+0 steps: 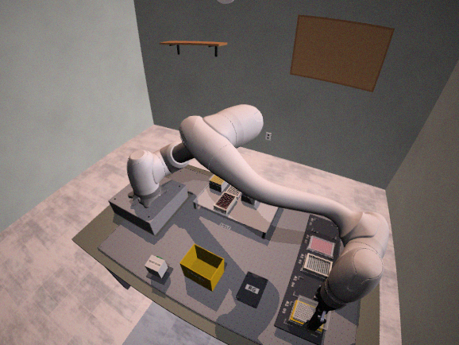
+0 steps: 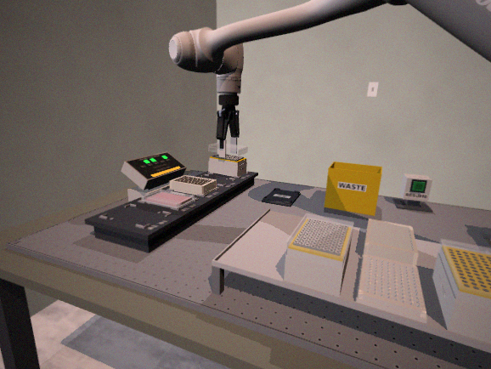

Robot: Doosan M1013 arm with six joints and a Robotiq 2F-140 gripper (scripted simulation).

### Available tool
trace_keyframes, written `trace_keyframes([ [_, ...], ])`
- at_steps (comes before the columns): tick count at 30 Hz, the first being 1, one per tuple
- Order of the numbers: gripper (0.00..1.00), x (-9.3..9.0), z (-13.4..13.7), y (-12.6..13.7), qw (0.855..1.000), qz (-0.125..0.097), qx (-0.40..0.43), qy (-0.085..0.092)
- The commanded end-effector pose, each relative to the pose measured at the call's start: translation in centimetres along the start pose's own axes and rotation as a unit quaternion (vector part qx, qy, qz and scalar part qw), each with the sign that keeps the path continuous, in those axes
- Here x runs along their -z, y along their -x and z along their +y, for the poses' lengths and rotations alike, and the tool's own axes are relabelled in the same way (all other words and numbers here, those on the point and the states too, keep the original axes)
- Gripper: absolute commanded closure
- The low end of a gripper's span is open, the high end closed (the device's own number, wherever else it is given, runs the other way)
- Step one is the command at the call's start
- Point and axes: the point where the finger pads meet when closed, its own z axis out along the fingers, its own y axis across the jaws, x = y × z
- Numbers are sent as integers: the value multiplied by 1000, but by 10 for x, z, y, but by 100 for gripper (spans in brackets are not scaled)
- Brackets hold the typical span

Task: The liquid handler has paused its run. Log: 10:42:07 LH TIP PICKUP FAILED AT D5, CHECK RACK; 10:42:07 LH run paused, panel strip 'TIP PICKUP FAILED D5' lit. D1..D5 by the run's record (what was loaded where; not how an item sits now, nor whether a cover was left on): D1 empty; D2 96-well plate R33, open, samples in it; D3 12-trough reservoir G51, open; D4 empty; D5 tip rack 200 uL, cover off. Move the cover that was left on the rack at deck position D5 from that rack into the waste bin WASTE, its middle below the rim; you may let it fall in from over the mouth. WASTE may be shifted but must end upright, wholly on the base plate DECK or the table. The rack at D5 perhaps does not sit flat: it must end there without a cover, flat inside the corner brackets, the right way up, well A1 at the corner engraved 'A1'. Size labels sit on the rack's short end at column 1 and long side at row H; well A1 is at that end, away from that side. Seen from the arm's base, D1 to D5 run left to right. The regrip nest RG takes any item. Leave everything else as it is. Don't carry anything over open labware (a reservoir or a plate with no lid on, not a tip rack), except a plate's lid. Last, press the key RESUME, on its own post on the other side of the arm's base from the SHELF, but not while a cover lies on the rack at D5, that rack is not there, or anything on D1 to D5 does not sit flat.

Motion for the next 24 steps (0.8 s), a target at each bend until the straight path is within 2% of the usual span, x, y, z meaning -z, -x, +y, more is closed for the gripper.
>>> trace_keyframes([
  [1,100,5,0,0,1000,0,0,0],
  [24,100,37,0,0,1000,0,0,0],
])
